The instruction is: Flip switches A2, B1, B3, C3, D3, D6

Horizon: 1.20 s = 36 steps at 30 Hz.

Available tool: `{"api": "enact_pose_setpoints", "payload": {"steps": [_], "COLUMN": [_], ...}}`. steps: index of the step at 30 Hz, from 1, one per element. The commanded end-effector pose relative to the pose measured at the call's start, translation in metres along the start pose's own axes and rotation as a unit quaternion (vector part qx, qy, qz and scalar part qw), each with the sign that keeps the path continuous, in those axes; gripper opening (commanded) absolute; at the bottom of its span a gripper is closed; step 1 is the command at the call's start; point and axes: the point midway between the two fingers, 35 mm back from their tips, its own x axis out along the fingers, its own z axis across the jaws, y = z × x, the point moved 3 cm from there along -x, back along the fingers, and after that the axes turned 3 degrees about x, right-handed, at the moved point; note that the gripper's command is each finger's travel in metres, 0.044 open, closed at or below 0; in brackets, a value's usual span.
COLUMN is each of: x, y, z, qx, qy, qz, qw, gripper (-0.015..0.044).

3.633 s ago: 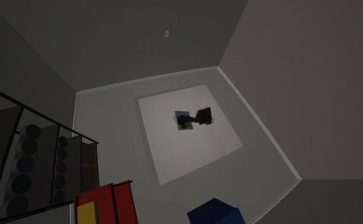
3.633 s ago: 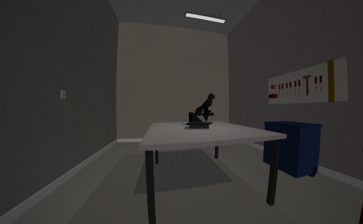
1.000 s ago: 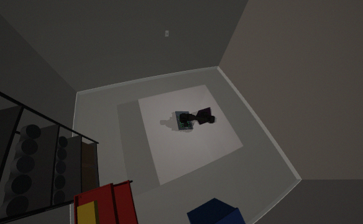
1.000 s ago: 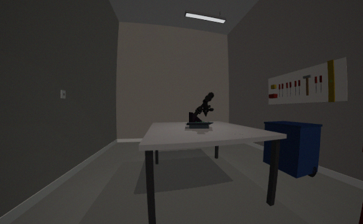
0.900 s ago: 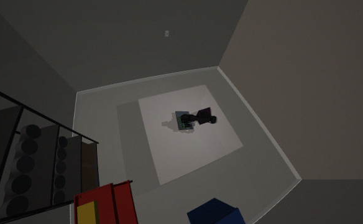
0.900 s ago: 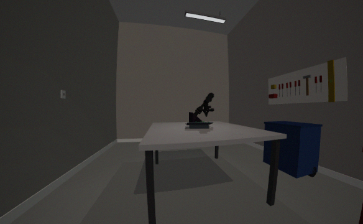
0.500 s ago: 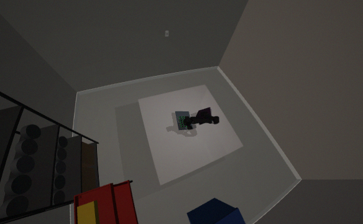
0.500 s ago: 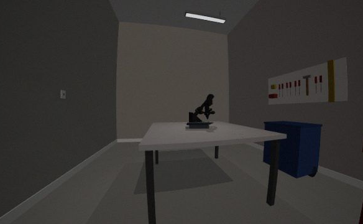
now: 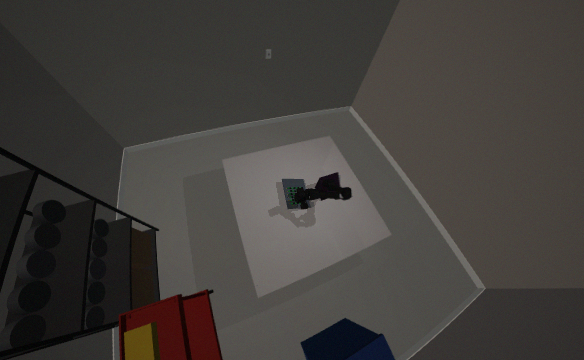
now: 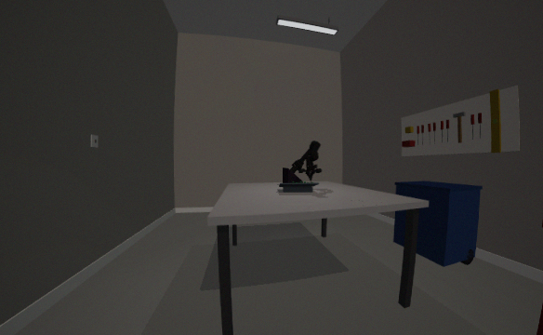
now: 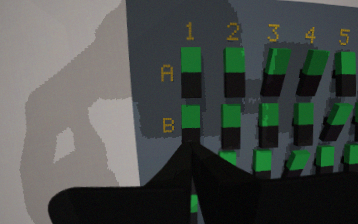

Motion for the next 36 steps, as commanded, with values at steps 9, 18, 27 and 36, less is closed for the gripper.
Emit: {"api": "enact_pose_setpoints", "payload": {"steps": [9, 18, 27, 36], "x": [0.0139, 0.0139, 0.0139, 0.0139], "y": [0.0032, 0.0032, 0.0032, 0.0032], "z": [-0.0027, -0.0027, -0.0027, -0.0027], "qx": [0.005, 0.005, 0.005, 0.005], "qy": [0.004, 0.004, 0.004, 0.004], "qz": [0.004, 0.004, 0.004, 0.004], "qw": [1.0, 1.0, 1.0, 1.0], "gripper": [0.0, 0.0, 0.0, 0.0]}}
